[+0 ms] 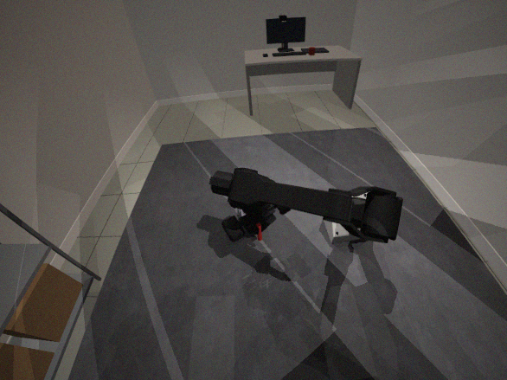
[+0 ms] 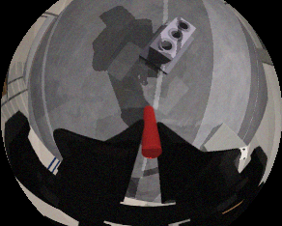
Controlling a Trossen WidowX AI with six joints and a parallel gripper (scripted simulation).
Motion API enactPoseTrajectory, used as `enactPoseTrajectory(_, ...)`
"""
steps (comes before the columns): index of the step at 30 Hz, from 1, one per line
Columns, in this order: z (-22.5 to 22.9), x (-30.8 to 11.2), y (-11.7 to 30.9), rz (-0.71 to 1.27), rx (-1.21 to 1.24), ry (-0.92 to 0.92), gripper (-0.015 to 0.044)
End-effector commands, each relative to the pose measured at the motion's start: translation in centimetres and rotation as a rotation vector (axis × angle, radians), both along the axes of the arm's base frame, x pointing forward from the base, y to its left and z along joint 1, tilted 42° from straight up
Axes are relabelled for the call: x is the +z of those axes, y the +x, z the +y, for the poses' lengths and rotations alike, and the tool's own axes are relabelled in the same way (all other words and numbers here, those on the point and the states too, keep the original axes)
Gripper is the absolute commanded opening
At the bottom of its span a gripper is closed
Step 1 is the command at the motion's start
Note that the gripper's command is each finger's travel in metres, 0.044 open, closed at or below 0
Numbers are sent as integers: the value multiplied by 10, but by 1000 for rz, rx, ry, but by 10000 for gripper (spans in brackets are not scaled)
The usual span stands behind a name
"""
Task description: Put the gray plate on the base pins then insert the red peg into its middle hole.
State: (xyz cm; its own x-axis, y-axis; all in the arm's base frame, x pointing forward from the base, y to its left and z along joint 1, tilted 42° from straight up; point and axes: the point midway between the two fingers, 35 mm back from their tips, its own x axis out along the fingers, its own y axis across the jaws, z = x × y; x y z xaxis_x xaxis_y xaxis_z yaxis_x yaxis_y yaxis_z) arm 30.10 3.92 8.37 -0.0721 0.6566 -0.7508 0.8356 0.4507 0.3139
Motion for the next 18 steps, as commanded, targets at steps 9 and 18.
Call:
enactPoseTrajectory(9, -23, -20, 19, -18, 12, -15, 0)
enactPoseTrajectory(18, -41, -37, 32, -16, 10, -11, 0)
